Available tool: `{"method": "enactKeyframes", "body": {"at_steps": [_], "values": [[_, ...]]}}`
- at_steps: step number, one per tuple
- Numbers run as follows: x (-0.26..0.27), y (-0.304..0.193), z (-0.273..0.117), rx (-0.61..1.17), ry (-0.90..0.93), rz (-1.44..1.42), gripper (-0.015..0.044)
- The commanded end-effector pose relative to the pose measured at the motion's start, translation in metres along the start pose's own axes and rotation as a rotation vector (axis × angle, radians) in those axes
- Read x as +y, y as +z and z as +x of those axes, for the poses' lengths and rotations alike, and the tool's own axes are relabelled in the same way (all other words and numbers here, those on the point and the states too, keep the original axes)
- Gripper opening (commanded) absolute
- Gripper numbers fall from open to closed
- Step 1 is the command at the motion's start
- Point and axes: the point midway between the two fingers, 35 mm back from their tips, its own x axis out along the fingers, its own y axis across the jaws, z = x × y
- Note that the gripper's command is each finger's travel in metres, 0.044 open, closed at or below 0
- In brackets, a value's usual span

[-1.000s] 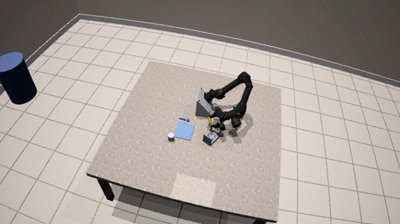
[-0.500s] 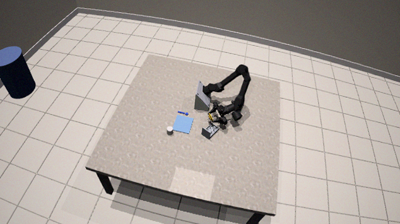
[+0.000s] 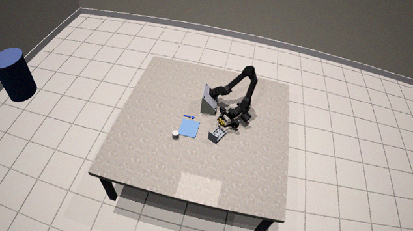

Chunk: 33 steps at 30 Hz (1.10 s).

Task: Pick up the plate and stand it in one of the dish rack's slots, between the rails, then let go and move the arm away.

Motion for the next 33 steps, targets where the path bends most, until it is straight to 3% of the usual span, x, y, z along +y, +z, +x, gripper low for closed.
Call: {"method": "enactKeyframes", "body": {"at_steps": [1, 9, 33], "values": [[0.003, -0.001, -0.006, -0.041, 0.073, 0.011, 0.0], [0.007, -0.004, -0.021, -0.097, 0.208, 0.032, 0.0], [0.015, -0.001, 0.003, -0.095, 0.207, 0.032, 0.0]]}}
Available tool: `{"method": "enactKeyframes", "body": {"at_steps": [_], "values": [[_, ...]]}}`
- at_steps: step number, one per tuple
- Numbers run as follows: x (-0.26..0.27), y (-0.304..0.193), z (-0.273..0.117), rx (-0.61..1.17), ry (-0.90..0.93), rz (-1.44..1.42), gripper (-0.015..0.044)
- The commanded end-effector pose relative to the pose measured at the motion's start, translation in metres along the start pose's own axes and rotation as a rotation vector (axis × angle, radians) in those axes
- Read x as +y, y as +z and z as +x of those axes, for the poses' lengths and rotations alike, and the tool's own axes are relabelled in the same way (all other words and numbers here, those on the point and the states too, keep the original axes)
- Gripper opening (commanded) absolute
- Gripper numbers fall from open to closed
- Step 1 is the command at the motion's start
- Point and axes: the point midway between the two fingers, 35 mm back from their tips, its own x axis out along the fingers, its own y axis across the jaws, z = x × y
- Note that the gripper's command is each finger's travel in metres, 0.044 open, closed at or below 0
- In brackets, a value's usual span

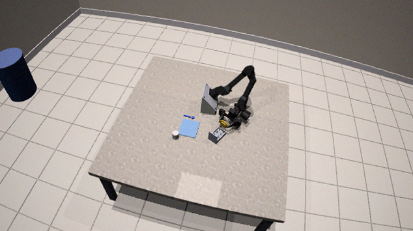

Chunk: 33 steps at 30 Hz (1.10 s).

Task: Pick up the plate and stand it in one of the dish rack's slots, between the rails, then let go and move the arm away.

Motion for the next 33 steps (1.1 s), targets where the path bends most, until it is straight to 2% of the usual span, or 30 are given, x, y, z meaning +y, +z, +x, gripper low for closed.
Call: {"method": "enactKeyframes", "body": {"at_steps": [1, 29, 33], "values": [[0.0, 0.001, 0.008, -0.002, -0.002, -0.003, 0.0], [0.003, 0.004, 0.039, -0.009, -0.001, 0.008, 0.0], [0.002, -0.013, 0.04, -0.009, -0.001, 0.01, 0.0]]}}
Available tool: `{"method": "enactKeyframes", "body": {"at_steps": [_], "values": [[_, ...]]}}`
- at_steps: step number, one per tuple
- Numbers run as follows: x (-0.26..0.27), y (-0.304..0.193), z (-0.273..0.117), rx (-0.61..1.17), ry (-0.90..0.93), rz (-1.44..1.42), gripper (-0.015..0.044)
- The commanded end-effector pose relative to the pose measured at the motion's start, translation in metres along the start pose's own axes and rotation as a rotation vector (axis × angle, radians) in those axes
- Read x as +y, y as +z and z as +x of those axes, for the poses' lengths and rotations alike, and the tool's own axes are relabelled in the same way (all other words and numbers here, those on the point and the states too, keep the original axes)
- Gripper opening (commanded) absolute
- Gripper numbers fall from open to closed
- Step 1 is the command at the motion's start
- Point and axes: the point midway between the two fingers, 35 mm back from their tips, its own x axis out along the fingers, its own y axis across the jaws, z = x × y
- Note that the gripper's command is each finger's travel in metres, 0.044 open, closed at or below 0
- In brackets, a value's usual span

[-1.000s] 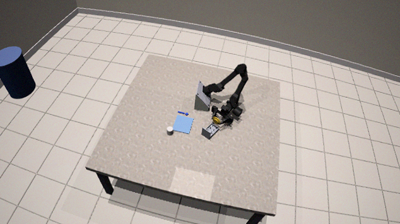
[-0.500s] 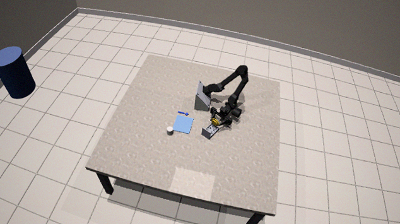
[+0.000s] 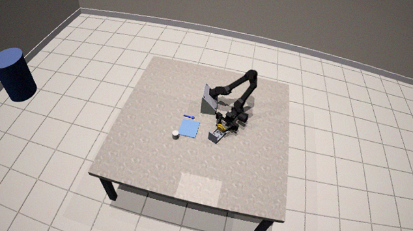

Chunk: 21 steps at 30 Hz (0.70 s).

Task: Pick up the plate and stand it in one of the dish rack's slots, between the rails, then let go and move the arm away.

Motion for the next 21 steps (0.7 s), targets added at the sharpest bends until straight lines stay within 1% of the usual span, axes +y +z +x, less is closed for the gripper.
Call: {"method": "enactKeyframes", "body": {"at_steps": [1, 15, 21], "values": [[-0.0004, -0.0143, 0.002, -0.002, 0.001, 0.003, 0.0], [-0.0013, -0.0114, 0.0011, 0.008, -0.001, -0.008, 0.0], [-0.0007, -0.0114, 0.0011, 0.007, 0.0, -0.001, 0.0157]]}}
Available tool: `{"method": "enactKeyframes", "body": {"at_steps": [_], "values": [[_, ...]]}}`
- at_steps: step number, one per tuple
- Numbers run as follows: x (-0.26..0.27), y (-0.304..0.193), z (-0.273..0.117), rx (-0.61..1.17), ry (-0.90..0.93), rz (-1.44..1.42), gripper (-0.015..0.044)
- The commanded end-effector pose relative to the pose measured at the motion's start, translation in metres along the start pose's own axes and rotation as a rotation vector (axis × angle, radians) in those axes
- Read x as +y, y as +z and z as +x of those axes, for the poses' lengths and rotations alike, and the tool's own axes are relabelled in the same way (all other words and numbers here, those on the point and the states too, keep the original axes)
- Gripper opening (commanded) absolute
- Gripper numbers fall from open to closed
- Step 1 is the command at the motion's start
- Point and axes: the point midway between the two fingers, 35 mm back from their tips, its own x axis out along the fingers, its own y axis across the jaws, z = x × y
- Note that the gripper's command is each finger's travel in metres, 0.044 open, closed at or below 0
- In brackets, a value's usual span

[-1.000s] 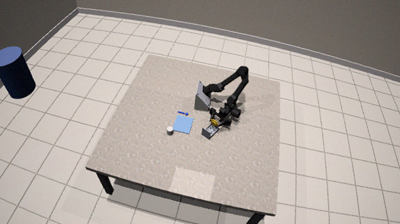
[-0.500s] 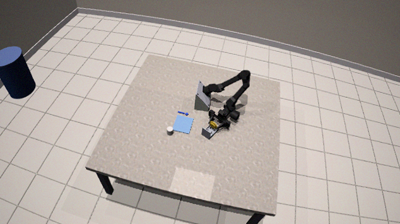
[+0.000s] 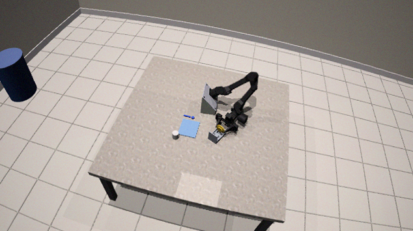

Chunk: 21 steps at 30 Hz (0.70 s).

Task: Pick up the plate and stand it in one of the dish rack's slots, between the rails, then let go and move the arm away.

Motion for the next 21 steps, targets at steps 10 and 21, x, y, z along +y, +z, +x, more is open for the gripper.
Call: {"method": "enactKeyframes", "body": {"at_steps": [10, 21], "values": [[0.0, 0.0, 0.0, 0.0, 0.0, 0.0, 0.04], [0.006, 0.035, 0.002, 0.006, -0.013, 0.002, 0.04]]}}
